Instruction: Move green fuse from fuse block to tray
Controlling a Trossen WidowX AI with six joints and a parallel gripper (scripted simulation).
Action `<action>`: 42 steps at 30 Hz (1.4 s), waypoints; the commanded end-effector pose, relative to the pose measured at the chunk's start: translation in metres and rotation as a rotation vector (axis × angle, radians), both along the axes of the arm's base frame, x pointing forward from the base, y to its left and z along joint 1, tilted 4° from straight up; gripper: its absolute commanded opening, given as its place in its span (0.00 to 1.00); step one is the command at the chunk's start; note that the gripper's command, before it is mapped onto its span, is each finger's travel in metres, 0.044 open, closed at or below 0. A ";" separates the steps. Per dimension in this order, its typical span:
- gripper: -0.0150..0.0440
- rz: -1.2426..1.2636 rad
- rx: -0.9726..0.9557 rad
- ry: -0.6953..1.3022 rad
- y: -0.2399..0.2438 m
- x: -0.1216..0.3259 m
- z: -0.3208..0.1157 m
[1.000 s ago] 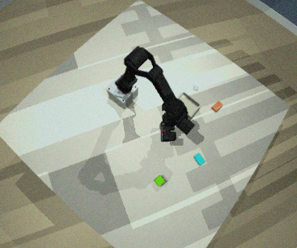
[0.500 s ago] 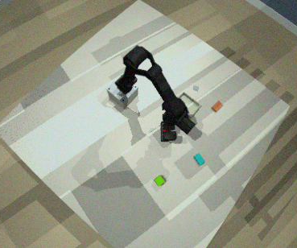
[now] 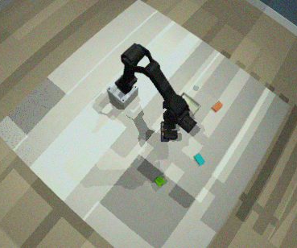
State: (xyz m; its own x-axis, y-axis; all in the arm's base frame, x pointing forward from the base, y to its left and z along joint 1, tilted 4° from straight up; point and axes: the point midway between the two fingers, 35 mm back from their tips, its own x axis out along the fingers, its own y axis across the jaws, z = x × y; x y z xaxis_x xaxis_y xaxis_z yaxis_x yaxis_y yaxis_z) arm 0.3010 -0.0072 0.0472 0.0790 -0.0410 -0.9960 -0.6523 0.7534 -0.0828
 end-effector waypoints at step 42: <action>0.25 -0.004 0.019 0.002 0.199 0.005 -0.007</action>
State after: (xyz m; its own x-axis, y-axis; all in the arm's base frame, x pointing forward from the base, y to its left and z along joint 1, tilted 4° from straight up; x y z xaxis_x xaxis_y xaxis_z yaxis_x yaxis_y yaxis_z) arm 0.3058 0.1913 0.0455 0.0797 -0.0146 -0.9967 -0.6557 0.7523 -0.0635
